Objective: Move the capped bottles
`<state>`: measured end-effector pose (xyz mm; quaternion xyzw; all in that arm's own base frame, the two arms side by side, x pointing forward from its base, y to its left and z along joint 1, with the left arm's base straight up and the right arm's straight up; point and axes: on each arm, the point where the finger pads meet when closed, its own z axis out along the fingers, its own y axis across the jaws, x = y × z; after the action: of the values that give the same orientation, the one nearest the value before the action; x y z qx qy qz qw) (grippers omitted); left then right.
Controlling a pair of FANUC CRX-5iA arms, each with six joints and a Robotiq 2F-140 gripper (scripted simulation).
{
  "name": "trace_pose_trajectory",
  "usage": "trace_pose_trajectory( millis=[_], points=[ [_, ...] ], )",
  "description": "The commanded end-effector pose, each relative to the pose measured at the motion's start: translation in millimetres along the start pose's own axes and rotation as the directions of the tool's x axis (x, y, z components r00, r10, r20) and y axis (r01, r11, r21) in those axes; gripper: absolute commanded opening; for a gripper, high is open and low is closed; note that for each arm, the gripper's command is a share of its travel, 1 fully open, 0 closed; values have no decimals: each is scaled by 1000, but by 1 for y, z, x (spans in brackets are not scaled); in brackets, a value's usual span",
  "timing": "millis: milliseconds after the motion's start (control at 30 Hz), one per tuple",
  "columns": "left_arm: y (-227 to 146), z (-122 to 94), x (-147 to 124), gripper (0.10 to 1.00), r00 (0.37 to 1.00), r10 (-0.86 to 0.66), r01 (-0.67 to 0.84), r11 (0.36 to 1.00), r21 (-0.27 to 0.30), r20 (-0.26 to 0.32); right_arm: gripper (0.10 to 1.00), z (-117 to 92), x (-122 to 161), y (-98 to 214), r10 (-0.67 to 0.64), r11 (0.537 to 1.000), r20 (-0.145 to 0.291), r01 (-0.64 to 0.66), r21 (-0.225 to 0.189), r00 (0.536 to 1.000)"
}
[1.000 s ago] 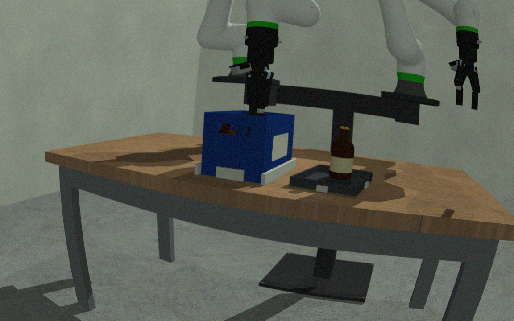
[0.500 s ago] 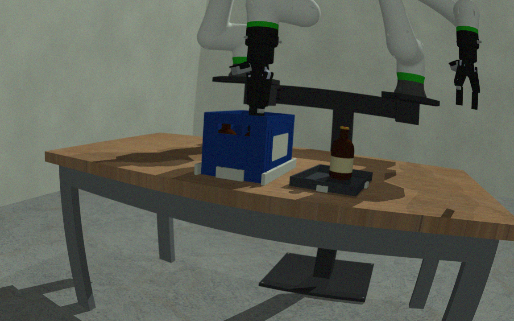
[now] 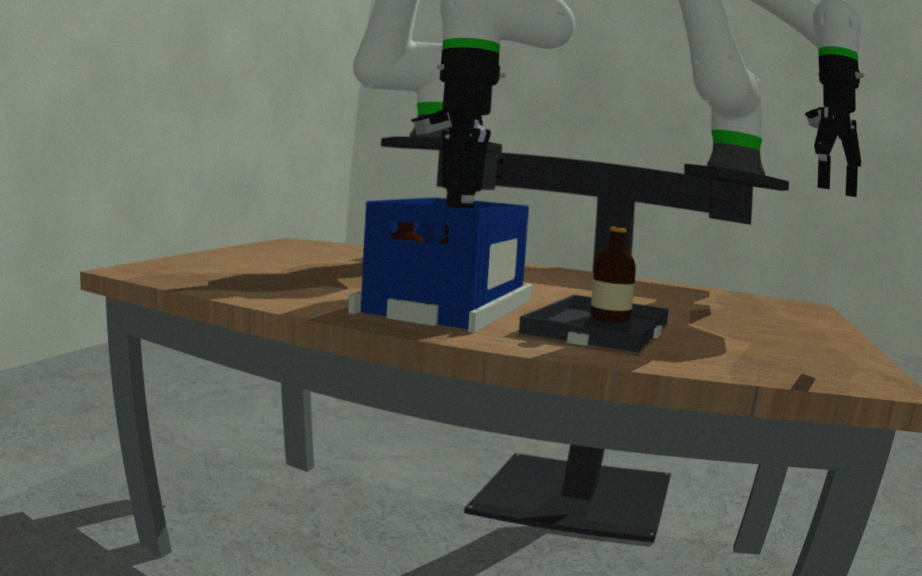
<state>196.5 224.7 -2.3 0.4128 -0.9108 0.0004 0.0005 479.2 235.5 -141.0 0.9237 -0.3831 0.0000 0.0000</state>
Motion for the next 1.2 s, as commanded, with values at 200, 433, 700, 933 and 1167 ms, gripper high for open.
trace_pose_trajectory(
  millis=[200, 433, 700, 933, 1167],
  points=[
    [0, 0, -1, 1000, 1000, 0, 0, 1000, 0, 1, 99, -4, 0, -1, 0, 1000, 0, 0, 2, 1000],
    [0, 0, -1, 1000, 1000, 0, 0, 1000, 0, 1, 99, -21, 0, -1, 0, 1000, 0, 0, 2, 1000],
    [0, 0, -1, 1000, 1000, 0, 0, 1000, 0, 1, 99, -47, 0, -1, 0, 1000, 0, 0, 2, 1000],
    [0, 0, -1, 1000, 1000, 0, 0, 1000, 0, 1, 99, -65, 0, -1, 0, 1000, -1, 0, 2, 1000],
    [0, 0, -1, 1000, 1000, 0, 0, 1000, 0, 1, 99, -81, 0, -1, 0, 1000, -1, 0, 2, 1000]
  ],
)
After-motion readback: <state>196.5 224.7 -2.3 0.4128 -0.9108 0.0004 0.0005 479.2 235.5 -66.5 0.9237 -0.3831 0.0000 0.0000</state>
